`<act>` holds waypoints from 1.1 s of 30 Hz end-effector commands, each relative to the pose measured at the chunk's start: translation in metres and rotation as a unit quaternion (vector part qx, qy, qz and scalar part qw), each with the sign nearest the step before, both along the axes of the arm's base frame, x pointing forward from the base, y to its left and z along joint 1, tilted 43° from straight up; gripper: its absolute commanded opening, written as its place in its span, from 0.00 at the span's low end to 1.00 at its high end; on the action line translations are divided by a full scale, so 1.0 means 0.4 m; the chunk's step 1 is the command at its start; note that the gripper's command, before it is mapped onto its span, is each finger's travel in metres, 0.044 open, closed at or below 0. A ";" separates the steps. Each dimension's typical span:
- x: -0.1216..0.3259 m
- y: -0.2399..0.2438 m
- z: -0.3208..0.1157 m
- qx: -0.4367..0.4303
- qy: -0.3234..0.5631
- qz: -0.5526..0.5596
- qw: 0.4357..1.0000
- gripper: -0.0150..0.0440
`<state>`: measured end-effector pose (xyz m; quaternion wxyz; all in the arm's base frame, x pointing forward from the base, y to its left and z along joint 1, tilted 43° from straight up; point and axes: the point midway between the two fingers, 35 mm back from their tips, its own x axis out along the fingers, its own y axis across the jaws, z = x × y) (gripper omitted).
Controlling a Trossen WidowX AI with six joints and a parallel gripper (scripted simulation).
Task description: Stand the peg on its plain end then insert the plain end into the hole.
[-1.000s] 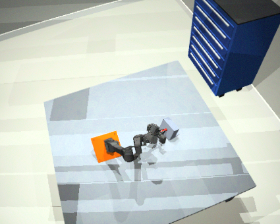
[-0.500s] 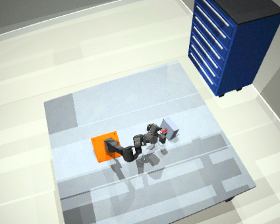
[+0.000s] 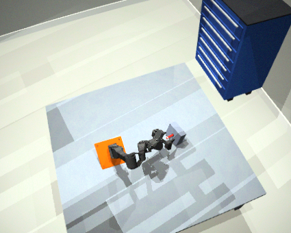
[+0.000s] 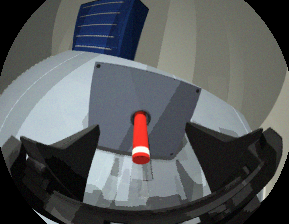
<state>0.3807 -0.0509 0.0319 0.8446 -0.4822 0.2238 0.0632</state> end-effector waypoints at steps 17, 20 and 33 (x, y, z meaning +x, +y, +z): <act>-0.036 0.004 0.030 0.000 -0.001 0.000 1.000 1.00; -0.041 0.005 0.034 0.000 -0.001 0.000 1.000 1.00; -0.062 0.007 0.049 0.000 -0.001 0.001 1.000 1.00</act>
